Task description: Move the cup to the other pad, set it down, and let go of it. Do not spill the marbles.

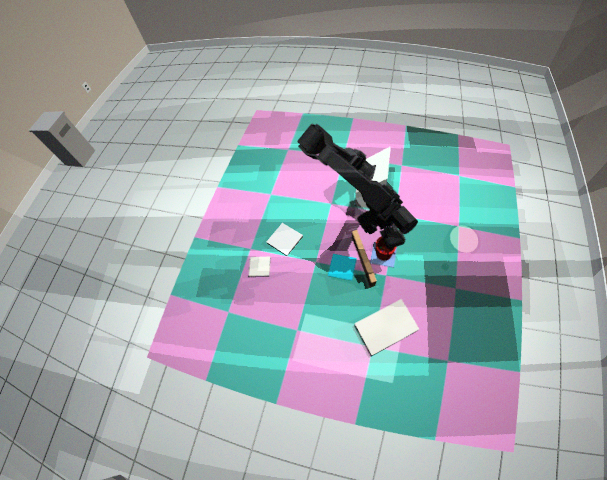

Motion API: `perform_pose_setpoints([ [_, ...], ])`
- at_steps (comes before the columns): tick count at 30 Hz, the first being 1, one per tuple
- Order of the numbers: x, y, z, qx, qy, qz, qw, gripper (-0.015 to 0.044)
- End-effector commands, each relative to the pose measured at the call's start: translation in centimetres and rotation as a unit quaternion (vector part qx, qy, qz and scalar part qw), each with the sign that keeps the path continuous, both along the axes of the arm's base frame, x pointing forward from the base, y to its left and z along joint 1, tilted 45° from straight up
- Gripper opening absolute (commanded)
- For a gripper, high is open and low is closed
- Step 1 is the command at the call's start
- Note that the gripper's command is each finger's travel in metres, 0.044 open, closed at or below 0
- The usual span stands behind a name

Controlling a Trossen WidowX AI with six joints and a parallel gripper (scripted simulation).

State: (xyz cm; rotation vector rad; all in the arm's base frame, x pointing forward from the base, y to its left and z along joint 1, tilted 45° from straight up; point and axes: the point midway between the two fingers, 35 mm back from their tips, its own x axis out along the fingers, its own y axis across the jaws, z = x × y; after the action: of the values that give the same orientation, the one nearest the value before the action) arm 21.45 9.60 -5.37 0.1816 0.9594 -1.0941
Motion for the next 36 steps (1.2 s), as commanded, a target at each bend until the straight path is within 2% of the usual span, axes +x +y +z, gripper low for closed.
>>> perform_pose_setpoints([
  [1,0.0,0.1,0.0,-0.013,-0.008,-0.003,1.0,0.0148],
  [36,0.9,-3.6,-3.9,-0.014,-0.008,-0.003,1.0,0.0148],
])
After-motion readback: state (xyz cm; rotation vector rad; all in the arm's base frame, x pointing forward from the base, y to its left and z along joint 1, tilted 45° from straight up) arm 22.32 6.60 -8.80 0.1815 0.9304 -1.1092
